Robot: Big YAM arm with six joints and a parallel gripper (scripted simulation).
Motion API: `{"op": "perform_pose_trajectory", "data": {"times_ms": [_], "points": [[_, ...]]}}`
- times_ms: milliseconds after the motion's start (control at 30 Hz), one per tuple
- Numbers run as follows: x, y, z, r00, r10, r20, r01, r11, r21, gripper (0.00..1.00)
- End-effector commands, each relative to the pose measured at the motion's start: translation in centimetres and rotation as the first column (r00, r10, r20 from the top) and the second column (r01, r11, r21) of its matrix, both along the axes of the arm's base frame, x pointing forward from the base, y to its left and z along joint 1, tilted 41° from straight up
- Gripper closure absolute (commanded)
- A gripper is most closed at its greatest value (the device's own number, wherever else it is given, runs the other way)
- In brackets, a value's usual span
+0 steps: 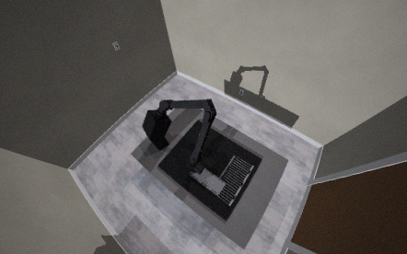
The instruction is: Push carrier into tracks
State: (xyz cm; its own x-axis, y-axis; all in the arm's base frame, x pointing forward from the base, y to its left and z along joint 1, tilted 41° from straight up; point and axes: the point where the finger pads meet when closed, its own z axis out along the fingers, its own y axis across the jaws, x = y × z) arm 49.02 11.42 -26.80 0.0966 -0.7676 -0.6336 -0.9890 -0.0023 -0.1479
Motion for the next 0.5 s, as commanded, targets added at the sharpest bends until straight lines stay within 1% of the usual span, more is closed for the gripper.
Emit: {"op": "perform_pose_trajectory", "data": {"times_ms": [0,400,433,467], "points": [[3.5,-0.9,0.7,0.998,-0.036,0.041,0.036,0.999,-0.001,1.0],[4.4,-0.7,0.7,0.999,-0.032,0.038,0.032,0.999,-0.001,1.0],[4.8,-0.6,0.9,0.998,-0.031,0.052,0.031,1.0,0.0,1.0],[4.6,-0.6,0.8,0.999,-0.031,0.04,0.031,1.0,-0.001,1.0]]}}
